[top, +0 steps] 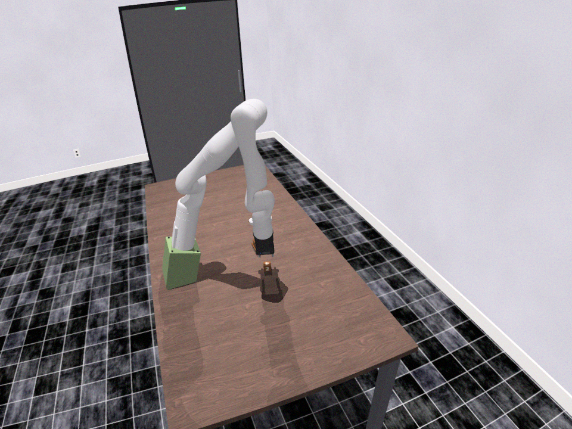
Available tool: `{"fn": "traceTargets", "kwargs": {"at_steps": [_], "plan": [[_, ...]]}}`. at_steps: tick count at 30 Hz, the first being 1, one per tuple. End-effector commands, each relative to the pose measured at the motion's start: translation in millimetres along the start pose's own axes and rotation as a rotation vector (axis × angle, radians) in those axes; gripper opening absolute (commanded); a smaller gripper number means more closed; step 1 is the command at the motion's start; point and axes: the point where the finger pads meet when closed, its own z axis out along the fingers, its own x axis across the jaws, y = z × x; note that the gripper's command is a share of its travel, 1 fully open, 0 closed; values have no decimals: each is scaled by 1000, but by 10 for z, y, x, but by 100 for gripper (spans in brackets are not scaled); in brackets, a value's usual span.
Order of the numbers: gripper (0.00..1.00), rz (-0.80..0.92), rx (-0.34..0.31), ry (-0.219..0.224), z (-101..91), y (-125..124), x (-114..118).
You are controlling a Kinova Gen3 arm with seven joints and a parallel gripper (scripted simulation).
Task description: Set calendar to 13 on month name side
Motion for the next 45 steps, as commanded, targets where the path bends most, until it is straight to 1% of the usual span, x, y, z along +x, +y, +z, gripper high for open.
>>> {"fn": "traceTargets", "kwargs": {"at_steps": [1,12,17,22,27,29,33,37,45], "plan": [[100,-8,-7,2,-16,-13,7],[100,-7,-26,-3,-3,-17,0],[100,-6,-70,-12,19,-25,-12],[100,-5,-133,-17,33,-31,-20],[100,-6,-197,-13,24,-36,-15],[100,-6,-197,-13,24,-36,-15],[100,-7,-237,-6,8,-39,-5],[100,-7,-261,1,-6,-41,3],[100,-8,-269,3,-12,-42,7]]}}
